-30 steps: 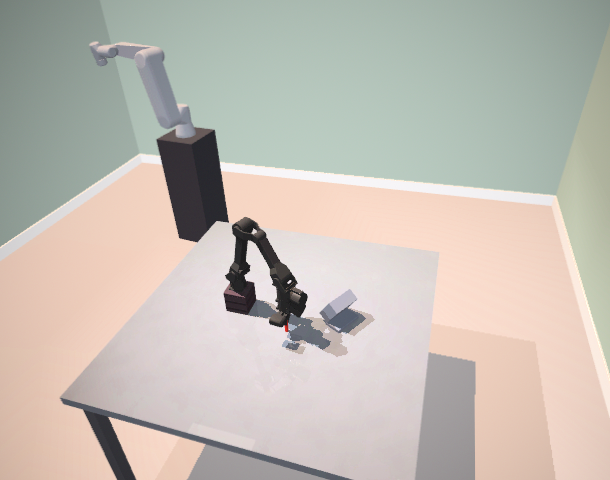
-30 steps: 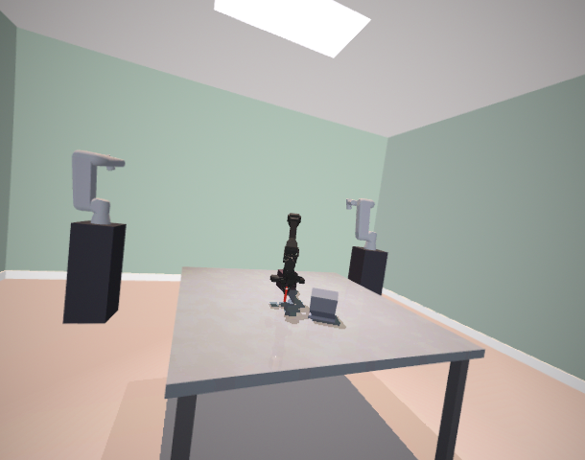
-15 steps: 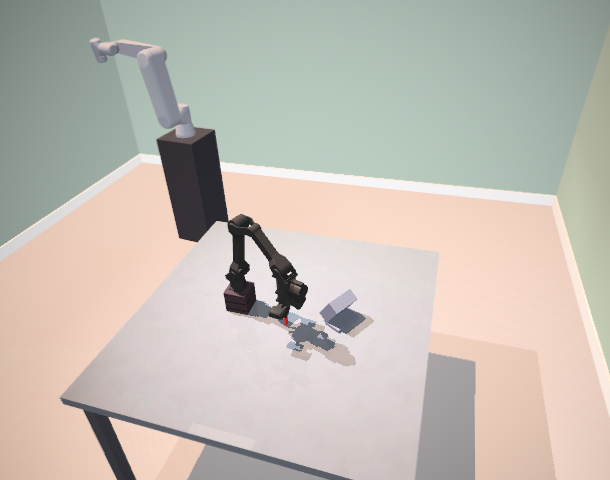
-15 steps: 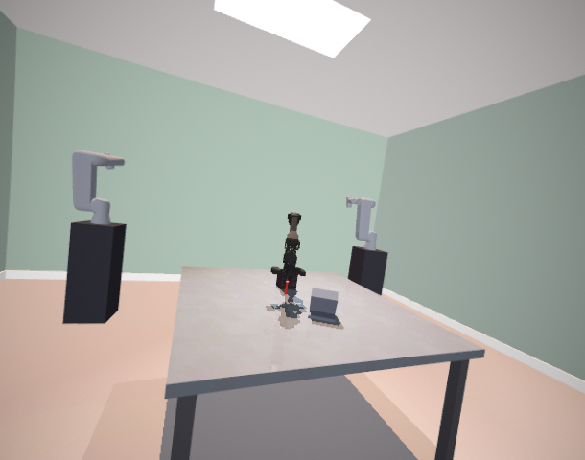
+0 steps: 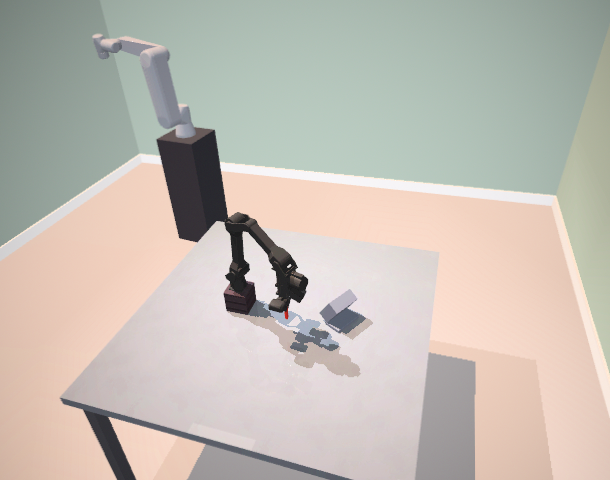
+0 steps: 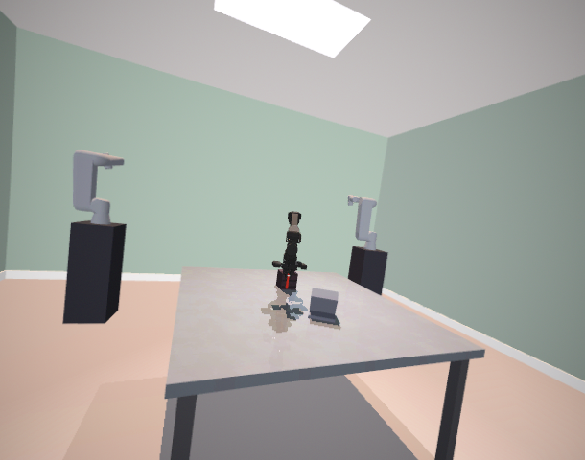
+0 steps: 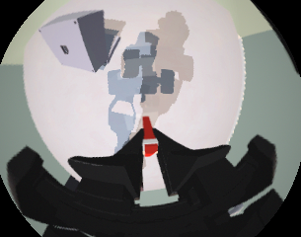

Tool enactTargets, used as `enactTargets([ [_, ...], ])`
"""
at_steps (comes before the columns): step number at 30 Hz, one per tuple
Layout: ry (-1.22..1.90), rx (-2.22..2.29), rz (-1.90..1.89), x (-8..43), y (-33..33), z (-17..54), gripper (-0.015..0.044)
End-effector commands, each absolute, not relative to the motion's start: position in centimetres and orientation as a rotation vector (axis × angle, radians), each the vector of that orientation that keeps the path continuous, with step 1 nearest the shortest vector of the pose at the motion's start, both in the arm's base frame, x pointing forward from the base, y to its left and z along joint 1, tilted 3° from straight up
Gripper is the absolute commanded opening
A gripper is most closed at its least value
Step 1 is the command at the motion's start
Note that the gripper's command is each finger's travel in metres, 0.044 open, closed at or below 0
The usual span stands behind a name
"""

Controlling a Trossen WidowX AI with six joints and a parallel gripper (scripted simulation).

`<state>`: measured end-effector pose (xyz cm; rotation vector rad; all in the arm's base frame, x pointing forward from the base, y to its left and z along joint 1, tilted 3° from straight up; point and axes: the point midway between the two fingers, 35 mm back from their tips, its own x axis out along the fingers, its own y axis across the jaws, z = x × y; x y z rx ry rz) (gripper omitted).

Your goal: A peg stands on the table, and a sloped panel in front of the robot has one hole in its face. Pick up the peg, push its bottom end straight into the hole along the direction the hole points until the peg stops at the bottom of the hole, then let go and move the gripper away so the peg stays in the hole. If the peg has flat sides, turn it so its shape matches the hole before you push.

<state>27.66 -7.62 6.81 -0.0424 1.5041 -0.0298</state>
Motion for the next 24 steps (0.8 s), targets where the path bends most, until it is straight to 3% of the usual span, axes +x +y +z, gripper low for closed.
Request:
enactTargets([
  [1, 1.499, -0.053, -0.051, 27.8, -7.4, 6.8, 0.0000],
  [24, 1.449, -0.109, -0.142, 29.1, -5.7, 6.3, 0.0000],
])
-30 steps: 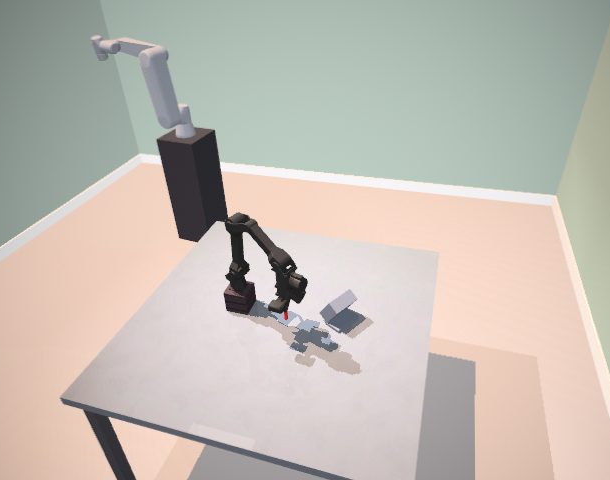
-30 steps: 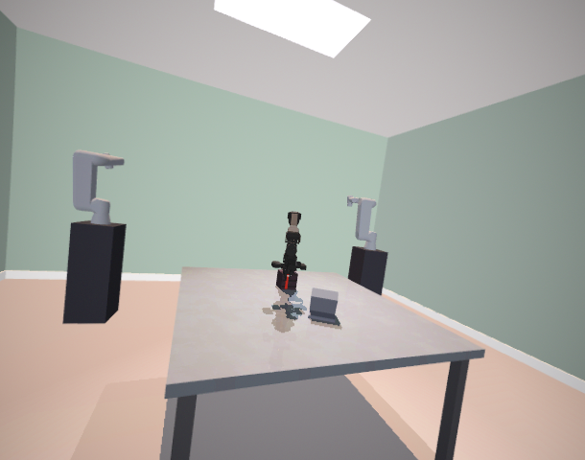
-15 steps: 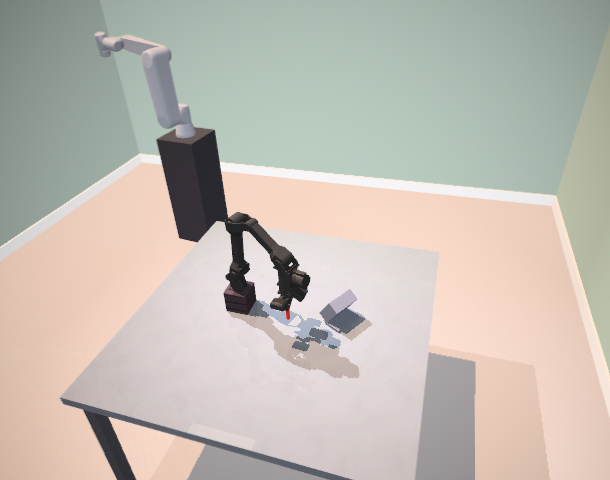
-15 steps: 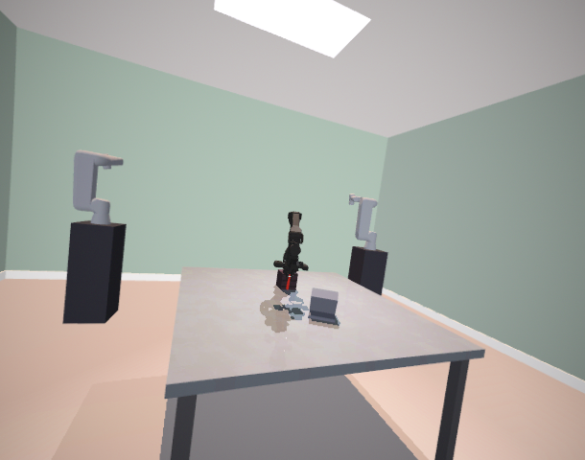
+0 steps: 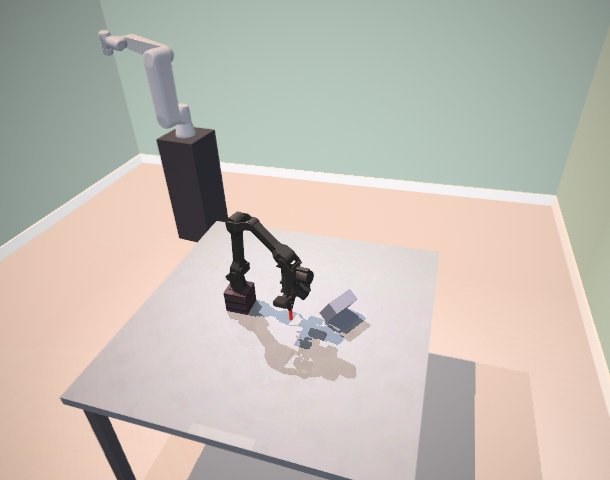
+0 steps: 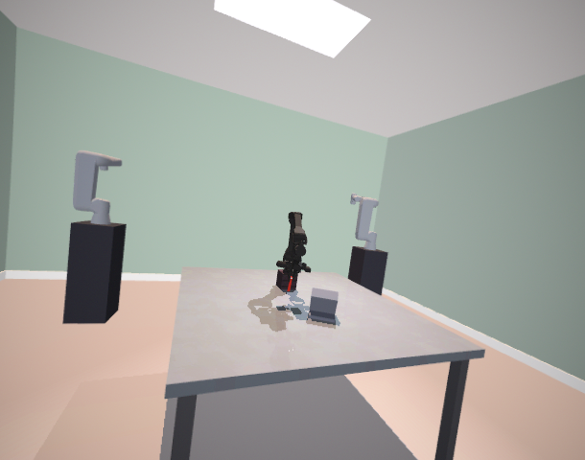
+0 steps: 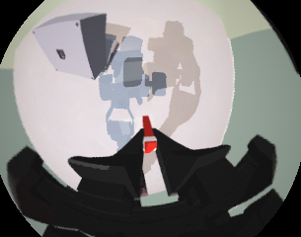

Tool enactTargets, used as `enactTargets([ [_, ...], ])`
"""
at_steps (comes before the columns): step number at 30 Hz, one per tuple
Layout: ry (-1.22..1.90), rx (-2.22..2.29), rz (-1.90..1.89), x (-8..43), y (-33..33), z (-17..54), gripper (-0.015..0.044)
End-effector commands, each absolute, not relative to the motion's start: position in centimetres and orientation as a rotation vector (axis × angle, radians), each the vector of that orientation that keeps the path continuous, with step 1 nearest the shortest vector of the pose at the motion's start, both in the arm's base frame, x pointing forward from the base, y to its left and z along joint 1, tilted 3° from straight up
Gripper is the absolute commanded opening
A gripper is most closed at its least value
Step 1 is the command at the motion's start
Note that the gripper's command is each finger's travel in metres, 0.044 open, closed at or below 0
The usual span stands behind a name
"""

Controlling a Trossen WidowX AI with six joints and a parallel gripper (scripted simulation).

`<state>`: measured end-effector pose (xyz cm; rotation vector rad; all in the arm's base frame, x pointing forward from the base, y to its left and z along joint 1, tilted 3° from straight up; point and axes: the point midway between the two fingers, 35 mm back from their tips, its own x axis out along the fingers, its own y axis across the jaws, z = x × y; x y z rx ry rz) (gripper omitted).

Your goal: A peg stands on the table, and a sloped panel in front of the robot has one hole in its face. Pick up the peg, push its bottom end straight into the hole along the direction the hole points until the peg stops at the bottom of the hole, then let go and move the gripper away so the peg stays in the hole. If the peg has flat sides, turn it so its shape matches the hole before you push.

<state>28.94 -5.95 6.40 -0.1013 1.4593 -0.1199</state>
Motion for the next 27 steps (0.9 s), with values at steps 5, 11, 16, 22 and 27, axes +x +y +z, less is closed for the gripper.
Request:
enactTargets([
  [5, 1.434, -0.120, -0.160, 29.4, -5.3, 6.2, 0.0000],
  [11, 1.416, -0.131, -0.182, 29.7, -4.9, 6.1, 0.0000],
  [16, 1.399, -0.140, -0.200, 29.9, -4.4, 6.0, 0.0000],
  [22, 1.377, -0.149, -0.221, 30.2, -3.9, 6.0, 0.0000],
  [27, 1.358, -0.156, -0.238, 30.5, -3.5, 5.9, 0.0000],
])
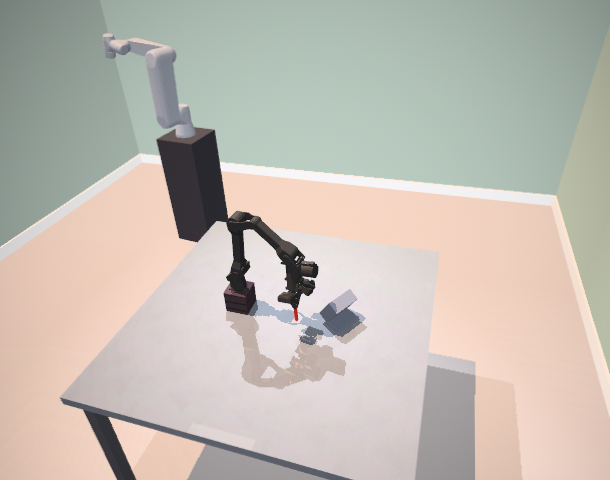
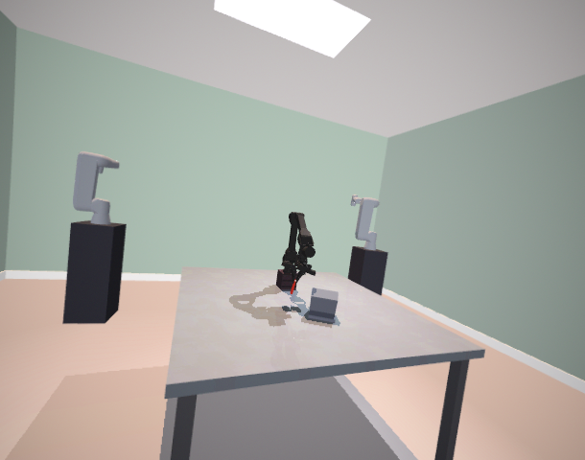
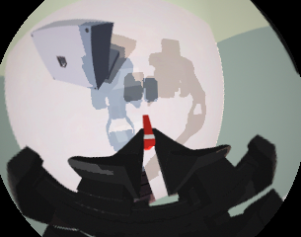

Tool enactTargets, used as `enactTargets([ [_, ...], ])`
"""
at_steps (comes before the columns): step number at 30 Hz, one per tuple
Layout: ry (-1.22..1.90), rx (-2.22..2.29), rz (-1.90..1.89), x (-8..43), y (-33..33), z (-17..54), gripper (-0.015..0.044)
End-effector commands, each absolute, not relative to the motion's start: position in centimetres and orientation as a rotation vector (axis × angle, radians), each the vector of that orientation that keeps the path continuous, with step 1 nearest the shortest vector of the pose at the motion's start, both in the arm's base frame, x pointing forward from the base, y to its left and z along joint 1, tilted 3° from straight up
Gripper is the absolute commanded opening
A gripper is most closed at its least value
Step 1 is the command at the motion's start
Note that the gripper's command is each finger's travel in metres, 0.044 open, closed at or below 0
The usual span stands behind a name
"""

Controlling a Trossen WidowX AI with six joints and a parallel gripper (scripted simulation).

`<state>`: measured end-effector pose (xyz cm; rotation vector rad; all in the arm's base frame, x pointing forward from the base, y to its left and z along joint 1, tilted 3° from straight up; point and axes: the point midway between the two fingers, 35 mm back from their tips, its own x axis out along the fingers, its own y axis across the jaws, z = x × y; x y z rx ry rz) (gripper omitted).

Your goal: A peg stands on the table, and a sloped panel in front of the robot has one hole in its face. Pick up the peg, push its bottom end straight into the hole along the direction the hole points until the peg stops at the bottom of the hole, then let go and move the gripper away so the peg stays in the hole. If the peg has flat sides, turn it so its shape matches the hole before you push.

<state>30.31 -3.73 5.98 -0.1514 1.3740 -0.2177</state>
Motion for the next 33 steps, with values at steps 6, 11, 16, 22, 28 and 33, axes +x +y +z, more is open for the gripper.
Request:
enactTargets([
  [6, 1.334, -0.163, -0.257, 30.7, -2.9, 5.9, 0.0000],
  [11, 1.313, -0.168, -0.272, 30.9, -2.5, 5.9, 0.0000],
  [16, 1.291, -0.172, -0.287, 31.1, -2.0, 5.8, 0.0000],
  [22, 1.263, -0.176, -0.304, 31.4, -1.4, 5.8, 0.0000],
  [28, 1.235, -0.178, -0.320, 31.6, -0.8, 5.8, 0.0000],
  [33, 1.211, -0.179, -0.332, 31.8, -0.3, 5.8, 0.0000],
])
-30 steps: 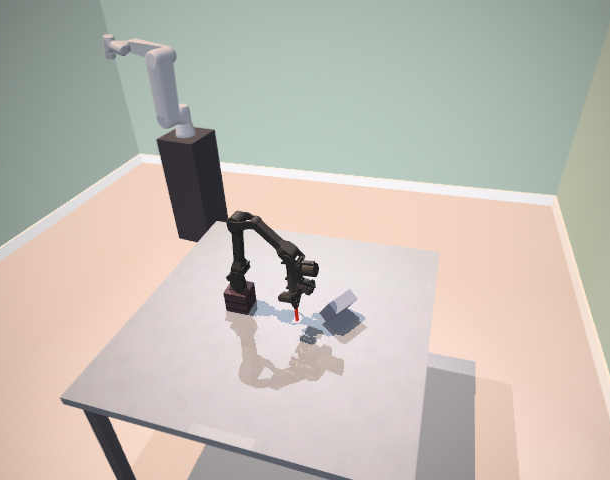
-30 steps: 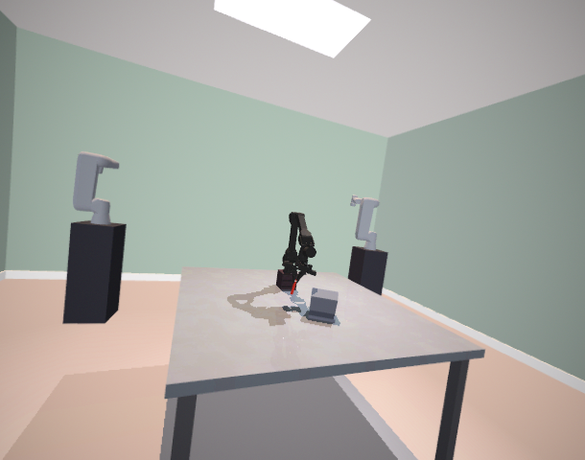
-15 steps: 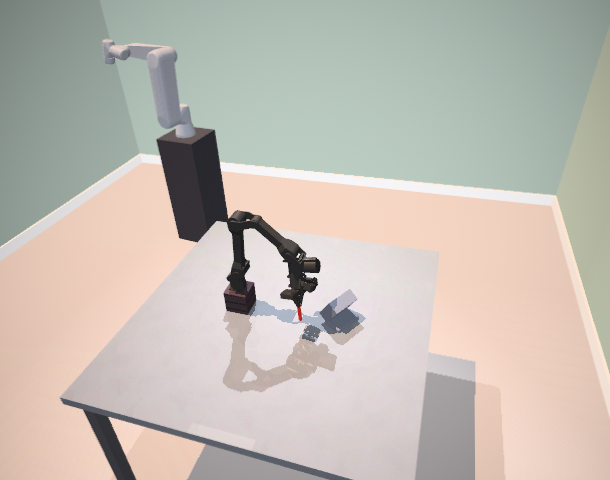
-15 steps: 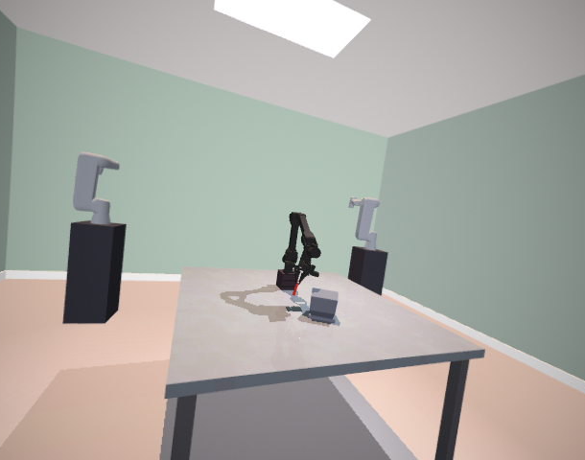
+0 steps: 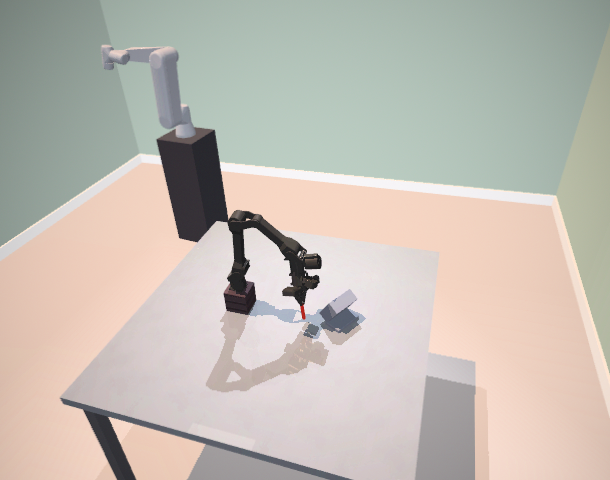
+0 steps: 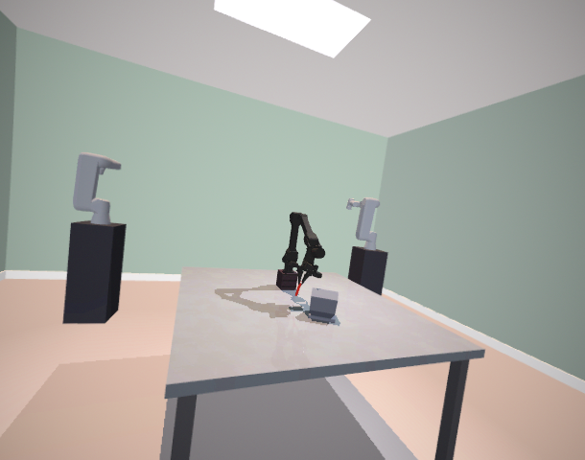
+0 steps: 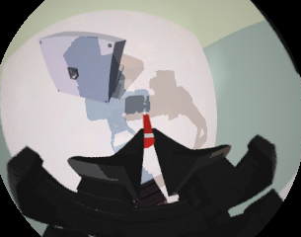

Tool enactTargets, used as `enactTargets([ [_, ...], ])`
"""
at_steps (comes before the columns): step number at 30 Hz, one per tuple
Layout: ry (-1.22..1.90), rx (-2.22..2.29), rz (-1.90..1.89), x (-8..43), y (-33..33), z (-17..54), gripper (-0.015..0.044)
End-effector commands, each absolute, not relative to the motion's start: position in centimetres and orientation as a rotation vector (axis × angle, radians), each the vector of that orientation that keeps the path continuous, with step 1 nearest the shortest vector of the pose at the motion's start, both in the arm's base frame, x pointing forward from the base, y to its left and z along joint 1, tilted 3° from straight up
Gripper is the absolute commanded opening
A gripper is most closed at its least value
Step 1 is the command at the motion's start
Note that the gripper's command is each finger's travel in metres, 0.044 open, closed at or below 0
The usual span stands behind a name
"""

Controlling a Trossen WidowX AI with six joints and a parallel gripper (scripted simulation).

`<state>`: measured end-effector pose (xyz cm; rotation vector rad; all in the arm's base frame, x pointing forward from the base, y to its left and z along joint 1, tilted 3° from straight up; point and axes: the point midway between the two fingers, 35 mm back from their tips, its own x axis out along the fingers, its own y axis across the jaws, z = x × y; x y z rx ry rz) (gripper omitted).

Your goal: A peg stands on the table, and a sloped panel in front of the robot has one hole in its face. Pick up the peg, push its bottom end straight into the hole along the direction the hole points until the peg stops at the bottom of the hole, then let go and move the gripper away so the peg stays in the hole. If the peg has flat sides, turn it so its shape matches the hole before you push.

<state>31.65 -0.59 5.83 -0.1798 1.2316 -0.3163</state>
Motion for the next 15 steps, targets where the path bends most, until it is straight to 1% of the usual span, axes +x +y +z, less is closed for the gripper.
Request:
enactTargets([
  [1, 1.206, -0.180, -0.335, 31.8, -0.2, 5.8, 0.0000],
  [15, 1.134, -0.176, -0.366, 32.2, 1.3, 5.9, 0.0000],
])
